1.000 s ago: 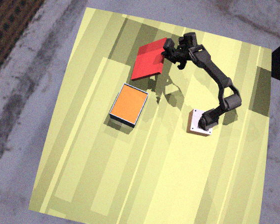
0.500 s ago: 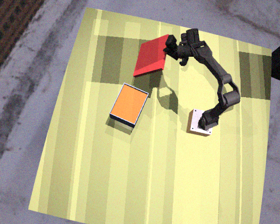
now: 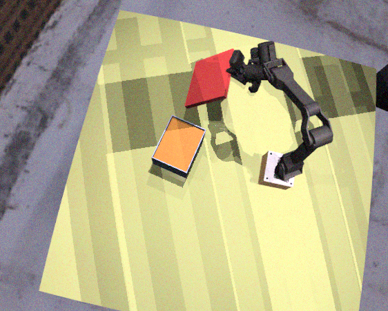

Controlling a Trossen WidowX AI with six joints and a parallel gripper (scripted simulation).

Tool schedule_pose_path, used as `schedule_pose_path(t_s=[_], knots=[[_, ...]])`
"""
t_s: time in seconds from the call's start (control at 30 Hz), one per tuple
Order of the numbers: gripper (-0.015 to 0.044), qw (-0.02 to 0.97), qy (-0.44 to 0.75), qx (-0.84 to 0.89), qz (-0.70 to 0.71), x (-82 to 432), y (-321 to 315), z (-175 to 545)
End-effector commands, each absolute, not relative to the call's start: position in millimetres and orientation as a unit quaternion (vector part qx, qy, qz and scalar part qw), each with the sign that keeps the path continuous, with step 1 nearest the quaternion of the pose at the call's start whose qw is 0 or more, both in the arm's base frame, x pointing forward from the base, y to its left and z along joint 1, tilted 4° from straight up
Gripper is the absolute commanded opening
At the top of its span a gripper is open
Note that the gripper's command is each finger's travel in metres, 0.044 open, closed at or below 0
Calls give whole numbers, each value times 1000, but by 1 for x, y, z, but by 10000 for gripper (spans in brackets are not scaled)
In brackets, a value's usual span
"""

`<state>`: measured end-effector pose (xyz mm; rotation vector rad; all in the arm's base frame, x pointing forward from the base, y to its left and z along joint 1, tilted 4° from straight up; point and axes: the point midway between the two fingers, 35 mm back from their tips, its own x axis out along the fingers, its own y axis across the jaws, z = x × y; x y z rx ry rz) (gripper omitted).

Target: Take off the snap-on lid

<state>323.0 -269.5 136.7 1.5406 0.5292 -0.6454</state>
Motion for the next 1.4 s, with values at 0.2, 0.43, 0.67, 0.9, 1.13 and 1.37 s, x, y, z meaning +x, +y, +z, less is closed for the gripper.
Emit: schedule_pose_path(t_s=[0.2,0.43,0.67,0.9,1.13,1.37], knots=[[0,645,230,675,-276,324,-269,130],[0,645,230,675,-276,324,-269,125],[0,645,230,675,-276,324,-269,119],[0,644,230,675,-276,323,-269,113],[0,644,230,675,-276,323,-268,108],[0,644,230,675,-276,323,-268,102]])
